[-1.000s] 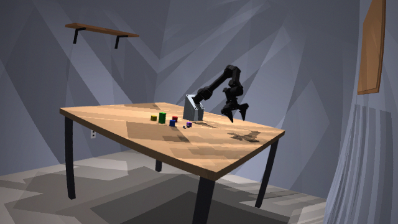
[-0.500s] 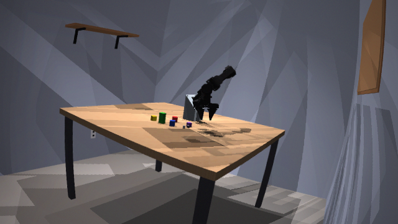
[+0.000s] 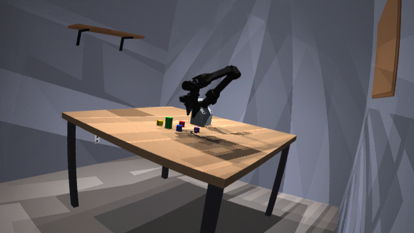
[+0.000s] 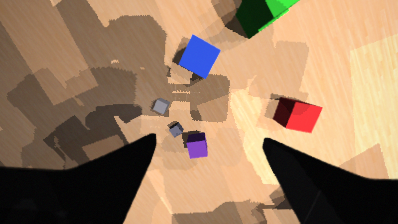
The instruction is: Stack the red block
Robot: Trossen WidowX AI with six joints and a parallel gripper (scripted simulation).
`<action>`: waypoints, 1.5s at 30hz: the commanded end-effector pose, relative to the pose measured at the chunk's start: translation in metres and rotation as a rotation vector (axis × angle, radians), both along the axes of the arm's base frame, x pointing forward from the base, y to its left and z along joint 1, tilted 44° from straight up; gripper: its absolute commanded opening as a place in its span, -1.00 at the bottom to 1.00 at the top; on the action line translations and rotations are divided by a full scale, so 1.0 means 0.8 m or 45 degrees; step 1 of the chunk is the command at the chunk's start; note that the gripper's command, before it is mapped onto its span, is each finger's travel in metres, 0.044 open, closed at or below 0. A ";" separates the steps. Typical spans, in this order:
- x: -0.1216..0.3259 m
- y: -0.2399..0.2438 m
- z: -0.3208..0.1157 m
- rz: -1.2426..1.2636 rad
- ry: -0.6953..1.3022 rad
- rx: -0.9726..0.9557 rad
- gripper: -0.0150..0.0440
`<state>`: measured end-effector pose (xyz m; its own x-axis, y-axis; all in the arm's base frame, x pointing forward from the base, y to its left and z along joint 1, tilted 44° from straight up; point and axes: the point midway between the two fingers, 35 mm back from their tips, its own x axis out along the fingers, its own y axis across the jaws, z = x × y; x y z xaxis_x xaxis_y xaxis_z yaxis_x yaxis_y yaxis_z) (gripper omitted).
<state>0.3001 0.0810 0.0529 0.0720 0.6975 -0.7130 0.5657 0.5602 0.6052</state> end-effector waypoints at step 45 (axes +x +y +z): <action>-0.071 -0.036 -0.142 -0.069 0.190 -0.006 1.00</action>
<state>0.2458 0.0482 -0.0560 0.0058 0.6877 -0.7260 0.6696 0.5366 0.5136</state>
